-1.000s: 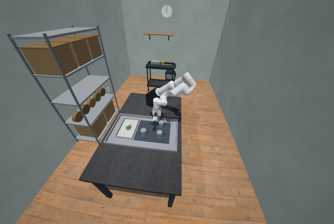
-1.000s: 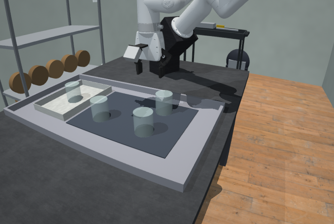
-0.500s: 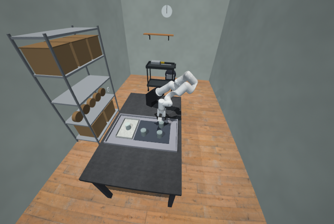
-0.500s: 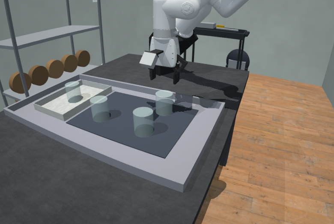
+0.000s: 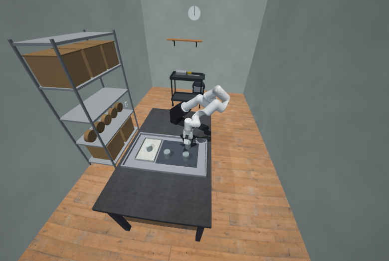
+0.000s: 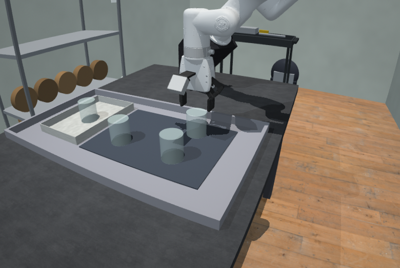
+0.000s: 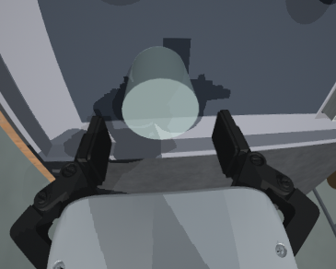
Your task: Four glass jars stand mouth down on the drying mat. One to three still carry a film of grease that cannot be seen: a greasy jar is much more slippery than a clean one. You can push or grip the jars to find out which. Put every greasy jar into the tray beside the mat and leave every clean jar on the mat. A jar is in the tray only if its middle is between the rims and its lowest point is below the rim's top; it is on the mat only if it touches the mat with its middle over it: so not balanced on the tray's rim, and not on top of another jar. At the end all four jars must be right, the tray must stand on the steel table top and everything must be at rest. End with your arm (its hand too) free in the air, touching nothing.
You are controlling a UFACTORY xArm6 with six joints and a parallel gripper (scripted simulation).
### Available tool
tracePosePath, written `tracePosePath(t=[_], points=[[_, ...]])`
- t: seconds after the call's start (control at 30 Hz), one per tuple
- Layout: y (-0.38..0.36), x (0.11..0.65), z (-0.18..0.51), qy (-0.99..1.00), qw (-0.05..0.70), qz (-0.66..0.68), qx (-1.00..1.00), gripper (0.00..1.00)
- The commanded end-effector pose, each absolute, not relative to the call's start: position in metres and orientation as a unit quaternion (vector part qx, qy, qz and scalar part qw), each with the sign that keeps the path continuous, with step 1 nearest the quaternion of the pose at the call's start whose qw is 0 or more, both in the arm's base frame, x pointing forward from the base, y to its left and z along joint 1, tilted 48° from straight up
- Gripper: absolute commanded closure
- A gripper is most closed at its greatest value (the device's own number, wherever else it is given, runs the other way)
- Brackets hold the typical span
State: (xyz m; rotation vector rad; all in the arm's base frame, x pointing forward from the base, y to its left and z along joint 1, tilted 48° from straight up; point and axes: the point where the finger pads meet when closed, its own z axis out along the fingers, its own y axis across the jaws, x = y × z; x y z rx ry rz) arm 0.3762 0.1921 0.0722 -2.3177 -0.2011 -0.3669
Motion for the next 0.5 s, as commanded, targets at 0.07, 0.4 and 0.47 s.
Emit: tracePosePath(t=[0.07,0.4,0.47], points=[[0.199,0.379,0.066,-0.079,0.383,-0.145,-0.909,0.0],[0.212,0.382,0.054,-0.079,0.383,-0.145,-0.909,0.0],[0.213,0.383,0.053,-0.079,0.383,-0.145,-0.909,0.0]])
